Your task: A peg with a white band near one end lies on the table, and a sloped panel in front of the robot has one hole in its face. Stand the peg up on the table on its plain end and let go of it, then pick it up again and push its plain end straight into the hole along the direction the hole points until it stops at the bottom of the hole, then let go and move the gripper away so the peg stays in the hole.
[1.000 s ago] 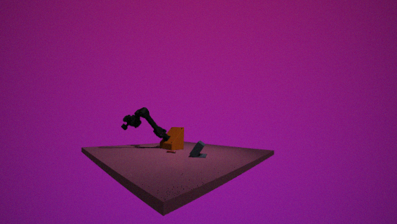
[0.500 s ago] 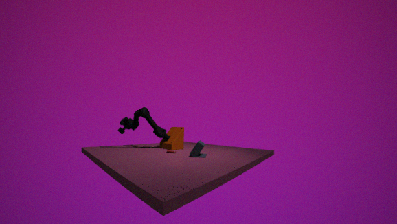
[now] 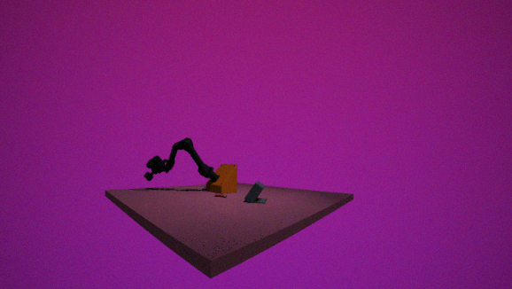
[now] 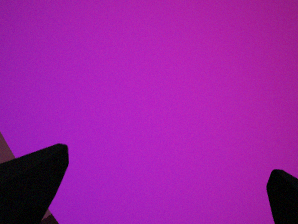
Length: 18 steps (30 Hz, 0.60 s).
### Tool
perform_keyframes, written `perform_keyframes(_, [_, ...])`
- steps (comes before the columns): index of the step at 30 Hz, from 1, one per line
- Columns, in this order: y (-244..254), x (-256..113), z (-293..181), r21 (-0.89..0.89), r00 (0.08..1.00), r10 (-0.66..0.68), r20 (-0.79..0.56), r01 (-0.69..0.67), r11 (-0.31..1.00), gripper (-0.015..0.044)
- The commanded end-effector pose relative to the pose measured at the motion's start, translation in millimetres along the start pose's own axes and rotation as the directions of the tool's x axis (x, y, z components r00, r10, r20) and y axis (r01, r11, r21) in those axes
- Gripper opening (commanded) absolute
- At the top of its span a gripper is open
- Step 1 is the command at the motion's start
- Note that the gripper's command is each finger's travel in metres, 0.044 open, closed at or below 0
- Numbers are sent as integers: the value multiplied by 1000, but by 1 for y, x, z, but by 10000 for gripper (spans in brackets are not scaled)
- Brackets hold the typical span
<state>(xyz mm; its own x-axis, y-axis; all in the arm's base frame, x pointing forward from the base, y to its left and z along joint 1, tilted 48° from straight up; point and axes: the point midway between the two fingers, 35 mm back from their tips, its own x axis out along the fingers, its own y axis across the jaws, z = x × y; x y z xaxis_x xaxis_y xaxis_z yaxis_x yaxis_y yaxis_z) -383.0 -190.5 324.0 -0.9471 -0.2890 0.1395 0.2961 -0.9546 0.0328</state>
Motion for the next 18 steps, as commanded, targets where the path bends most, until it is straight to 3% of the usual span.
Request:
perform_keyframes(1, [40, -9, 7, 30, 996, 91, -3, -91, 995, 440])
perform_keyframes(18, [149, -59, 28, 103, 931, 365, -12, -362, 926, 440])
